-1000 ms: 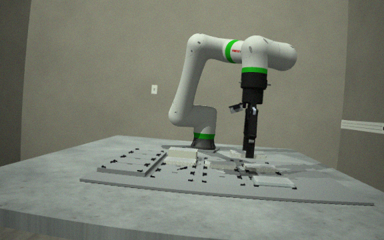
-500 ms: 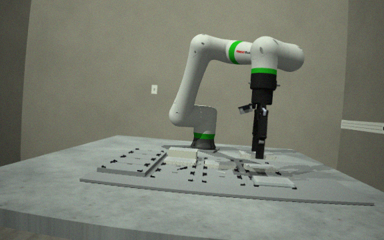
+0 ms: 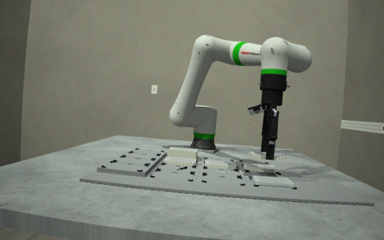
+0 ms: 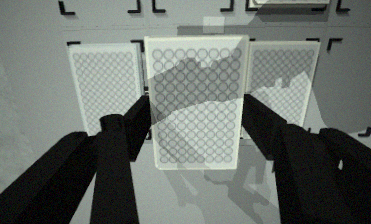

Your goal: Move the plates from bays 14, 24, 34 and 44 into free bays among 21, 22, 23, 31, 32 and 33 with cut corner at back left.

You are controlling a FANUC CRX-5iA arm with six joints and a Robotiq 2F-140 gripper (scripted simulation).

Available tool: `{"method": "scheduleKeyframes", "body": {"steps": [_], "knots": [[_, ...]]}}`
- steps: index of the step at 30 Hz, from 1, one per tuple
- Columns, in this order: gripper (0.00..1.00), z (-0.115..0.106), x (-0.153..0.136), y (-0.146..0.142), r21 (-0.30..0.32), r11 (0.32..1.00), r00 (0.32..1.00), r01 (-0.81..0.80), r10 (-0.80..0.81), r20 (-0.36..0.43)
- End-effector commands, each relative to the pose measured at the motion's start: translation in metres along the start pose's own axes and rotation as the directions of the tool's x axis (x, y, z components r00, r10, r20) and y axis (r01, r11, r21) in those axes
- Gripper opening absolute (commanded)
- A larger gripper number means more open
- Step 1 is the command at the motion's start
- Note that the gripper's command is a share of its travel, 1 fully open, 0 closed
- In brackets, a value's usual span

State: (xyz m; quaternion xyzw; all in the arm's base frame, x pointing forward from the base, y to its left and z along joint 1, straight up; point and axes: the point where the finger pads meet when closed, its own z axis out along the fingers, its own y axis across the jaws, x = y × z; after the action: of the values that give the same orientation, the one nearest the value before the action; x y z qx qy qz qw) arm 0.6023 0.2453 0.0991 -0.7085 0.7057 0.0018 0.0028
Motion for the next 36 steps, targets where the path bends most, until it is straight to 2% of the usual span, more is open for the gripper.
{"method": "scheduleKeyframes", "body": {"steps": [1,12,36], "knots": [[0.10,-0.001,-0.005,-0.001,0.002,1.000,1.000,0.000,0.000,0.000],[0.10,0.000,-0.004,-0.001,0.002,1.000,1.000,0.000,0.000,0.000],[0.10,0.029,-0.003,-0.001,0.002,1.000,1.000,0.000,0.000,0.000]]}}
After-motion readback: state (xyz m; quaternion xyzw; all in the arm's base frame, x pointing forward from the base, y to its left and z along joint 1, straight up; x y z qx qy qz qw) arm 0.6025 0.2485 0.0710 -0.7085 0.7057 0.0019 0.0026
